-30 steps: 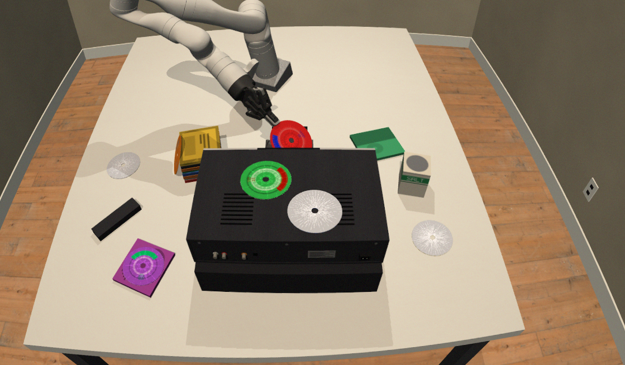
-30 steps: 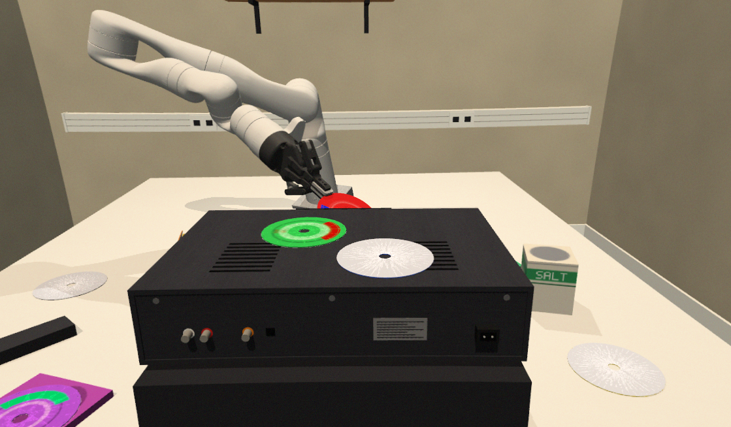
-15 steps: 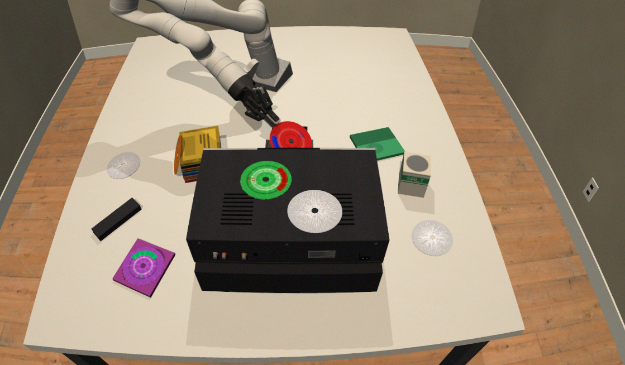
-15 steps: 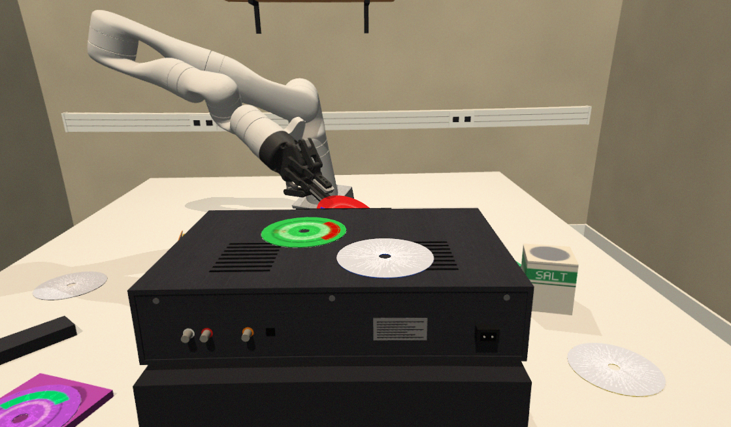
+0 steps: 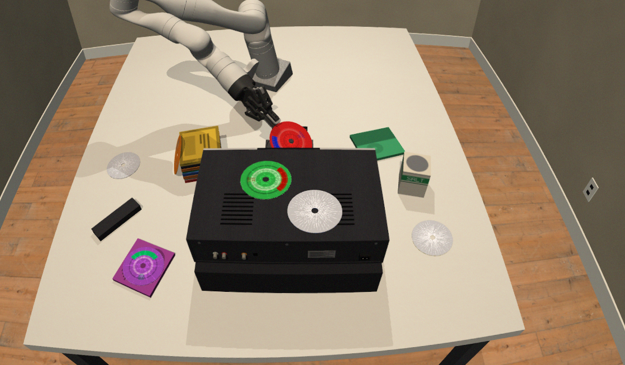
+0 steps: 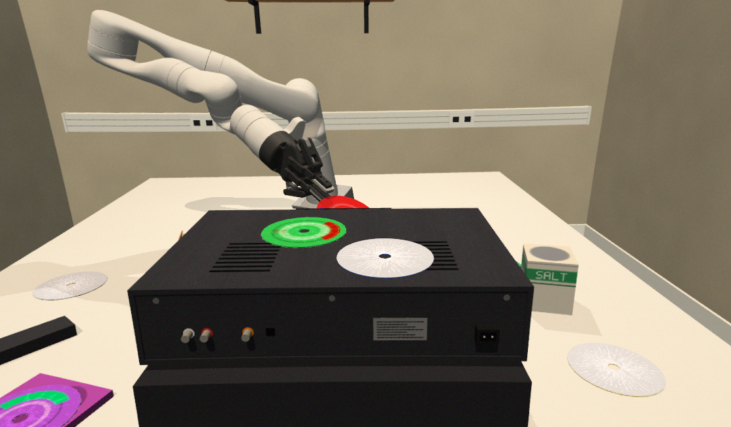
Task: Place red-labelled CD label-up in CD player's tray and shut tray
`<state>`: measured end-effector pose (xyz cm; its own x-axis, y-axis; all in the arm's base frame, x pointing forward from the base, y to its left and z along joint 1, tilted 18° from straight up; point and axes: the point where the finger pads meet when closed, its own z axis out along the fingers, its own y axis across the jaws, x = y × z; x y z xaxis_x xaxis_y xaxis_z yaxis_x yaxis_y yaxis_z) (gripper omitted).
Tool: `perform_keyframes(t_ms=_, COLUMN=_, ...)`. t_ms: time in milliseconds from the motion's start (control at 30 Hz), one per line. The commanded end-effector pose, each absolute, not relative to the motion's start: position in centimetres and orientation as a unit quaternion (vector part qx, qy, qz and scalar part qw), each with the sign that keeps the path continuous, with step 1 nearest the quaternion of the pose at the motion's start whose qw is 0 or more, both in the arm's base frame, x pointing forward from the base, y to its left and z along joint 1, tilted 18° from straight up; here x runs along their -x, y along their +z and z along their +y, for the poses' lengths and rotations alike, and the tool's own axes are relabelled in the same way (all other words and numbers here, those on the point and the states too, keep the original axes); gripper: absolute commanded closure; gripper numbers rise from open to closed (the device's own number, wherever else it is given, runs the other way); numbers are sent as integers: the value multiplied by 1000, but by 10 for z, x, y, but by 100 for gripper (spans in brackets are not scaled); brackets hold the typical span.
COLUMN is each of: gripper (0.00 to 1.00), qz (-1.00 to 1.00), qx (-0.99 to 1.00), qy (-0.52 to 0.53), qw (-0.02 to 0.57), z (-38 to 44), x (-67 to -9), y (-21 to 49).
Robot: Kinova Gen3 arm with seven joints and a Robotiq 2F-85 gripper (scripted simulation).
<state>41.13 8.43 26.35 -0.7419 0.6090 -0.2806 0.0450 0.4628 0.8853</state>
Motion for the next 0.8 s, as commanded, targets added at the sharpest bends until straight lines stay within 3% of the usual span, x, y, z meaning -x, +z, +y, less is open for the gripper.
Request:
perform_keyframes(t_ms=0, gripper=76, qz=803, qx=-201, qy=476, qw=298, z=84, x=-413, y=264)
perform_keyframes(t_ms=767, gripper=76, qz=803, qx=-200, qy=477, qw=297, z=82, x=-412, y=259)
